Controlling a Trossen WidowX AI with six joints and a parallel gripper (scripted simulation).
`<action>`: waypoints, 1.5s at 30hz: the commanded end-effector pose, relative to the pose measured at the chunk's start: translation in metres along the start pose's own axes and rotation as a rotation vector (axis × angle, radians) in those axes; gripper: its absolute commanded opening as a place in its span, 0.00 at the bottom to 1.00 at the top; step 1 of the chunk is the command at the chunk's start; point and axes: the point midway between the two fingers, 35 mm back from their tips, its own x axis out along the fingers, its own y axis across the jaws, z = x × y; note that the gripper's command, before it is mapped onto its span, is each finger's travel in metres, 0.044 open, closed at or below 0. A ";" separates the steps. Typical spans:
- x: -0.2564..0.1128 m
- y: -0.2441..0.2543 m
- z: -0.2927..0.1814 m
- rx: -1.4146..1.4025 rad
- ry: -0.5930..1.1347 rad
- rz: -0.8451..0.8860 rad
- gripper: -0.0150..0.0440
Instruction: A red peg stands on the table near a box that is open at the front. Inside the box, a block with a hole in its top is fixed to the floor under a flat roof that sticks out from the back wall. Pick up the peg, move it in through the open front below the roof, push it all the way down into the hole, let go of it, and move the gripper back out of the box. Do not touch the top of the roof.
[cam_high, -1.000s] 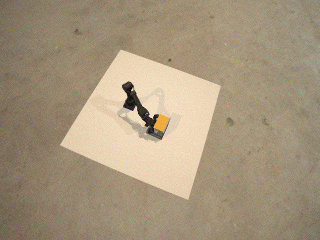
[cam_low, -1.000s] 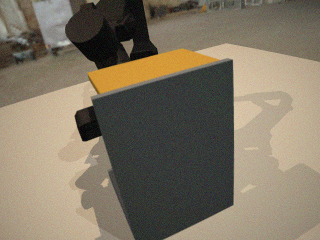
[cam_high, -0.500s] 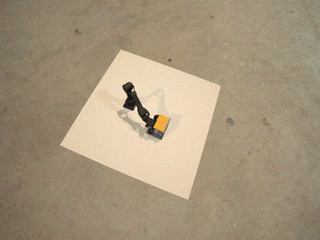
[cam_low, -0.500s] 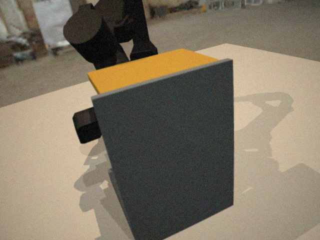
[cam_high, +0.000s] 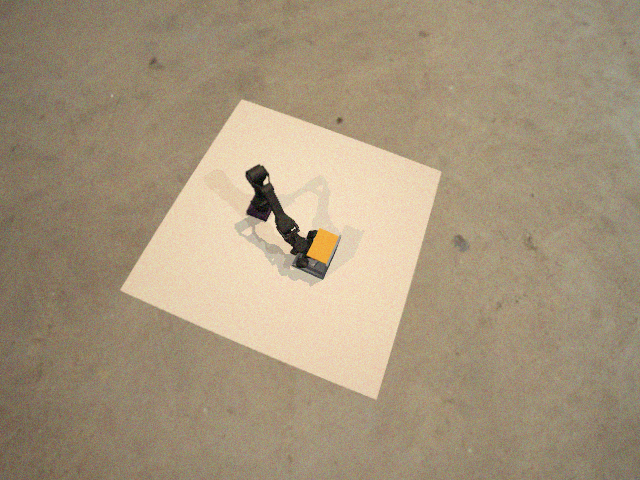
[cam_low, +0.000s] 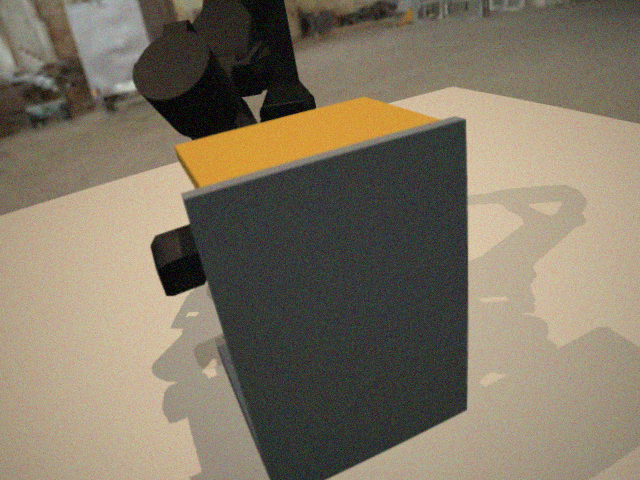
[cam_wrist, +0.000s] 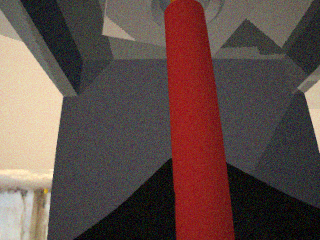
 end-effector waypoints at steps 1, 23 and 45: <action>0.003 -0.002 0.009 0.011 -0.016 -0.004 0.25; 0.014 -0.001 0.018 0.011 -0.016 -0.004 0.25; 0.016 -0.001 0.020 0.011 -0.016 -0.004 0.25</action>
